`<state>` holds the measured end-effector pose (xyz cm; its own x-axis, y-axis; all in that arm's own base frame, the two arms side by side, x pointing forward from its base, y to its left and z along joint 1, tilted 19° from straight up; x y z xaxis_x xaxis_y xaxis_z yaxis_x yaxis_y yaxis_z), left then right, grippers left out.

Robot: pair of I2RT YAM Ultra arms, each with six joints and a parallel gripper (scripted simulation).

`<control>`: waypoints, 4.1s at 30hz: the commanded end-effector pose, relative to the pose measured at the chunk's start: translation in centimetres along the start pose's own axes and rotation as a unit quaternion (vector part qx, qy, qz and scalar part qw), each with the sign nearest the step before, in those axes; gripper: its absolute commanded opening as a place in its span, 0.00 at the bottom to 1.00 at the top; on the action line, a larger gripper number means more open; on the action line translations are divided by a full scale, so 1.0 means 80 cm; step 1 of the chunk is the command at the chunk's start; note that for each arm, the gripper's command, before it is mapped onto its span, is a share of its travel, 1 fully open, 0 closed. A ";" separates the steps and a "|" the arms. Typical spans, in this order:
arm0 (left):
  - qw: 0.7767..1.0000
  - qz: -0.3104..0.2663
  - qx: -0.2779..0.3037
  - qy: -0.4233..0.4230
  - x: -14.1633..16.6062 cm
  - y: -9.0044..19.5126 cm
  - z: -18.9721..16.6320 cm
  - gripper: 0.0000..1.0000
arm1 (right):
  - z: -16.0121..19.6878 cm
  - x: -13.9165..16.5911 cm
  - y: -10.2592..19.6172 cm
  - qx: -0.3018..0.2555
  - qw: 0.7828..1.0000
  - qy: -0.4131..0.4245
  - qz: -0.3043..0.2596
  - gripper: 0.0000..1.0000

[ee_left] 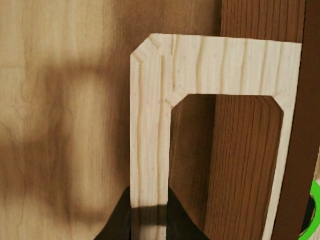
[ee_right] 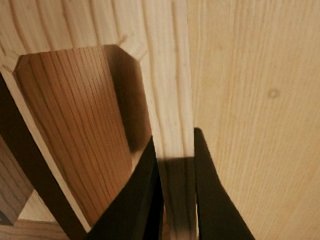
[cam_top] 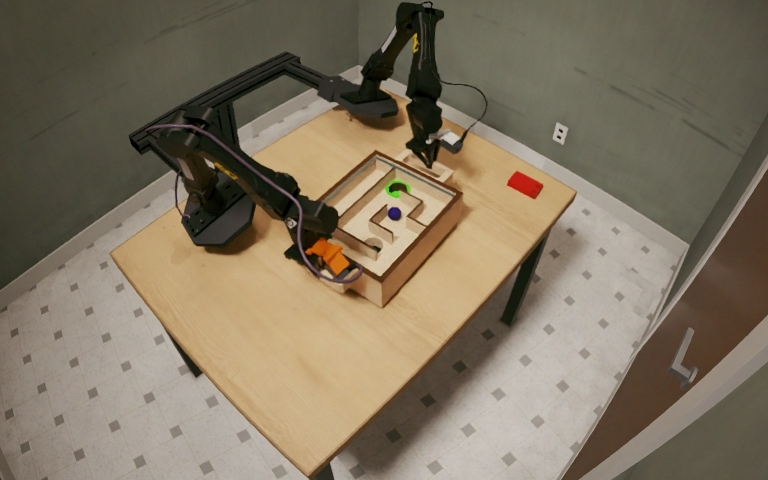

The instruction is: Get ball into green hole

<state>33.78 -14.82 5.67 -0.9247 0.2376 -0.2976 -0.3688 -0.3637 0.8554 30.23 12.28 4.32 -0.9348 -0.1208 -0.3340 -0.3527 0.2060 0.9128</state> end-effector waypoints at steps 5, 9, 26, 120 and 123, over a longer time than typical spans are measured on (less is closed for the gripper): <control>0.997 -0.078 0.005 0.018 -0.043 0.042 -0.007 0.00 | 0.020 -0.049 0.035 -0.032 0.995 -0.026 -0.092 0.00; 0.997 -0.062 0.035 0.030 -0.046 0.027 0.007 0.00 | 0.017 -0.038 0.040 0.002 0.998 -0.020 -0.057 0.00; 0.994 -0.094 0.039 0.026 -0.039 0.022 0.004 0.00 | 0.035 -0.046 0.062 0.005 0.995 -0.005 -0.100 0.00; 0.996 -0.084 -0.001 0.032 -0.030 0.039 -0.014 0.00 | 0.022 -0.022 0.031 -0.034 0.995 -0.008 -0.088 0.00; 0.997 -0.080 -0.002 0.021 -0.032 0.044 -0.017 0.00 | 0.027 -0.038 0.039 -0.041 0.994 -0.012 -0.097 0.00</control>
<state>32.70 -14.78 5.15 -0.9273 0.2358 -0.2906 -0.3622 -0.3703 0.8554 29.21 12.36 4.43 -0.9373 -0.1259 -0.3249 -0.3465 0.2373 0.9076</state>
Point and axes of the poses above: on each arm, the point where the finger pads meet when closed, its own y axis back along the fingers, its own z axis across the jaws, x = y × z, the point moved 9 cm from there along y, back along the fingers, and after that the axes turned 13 degrees about -y, right-handed, at the moved point
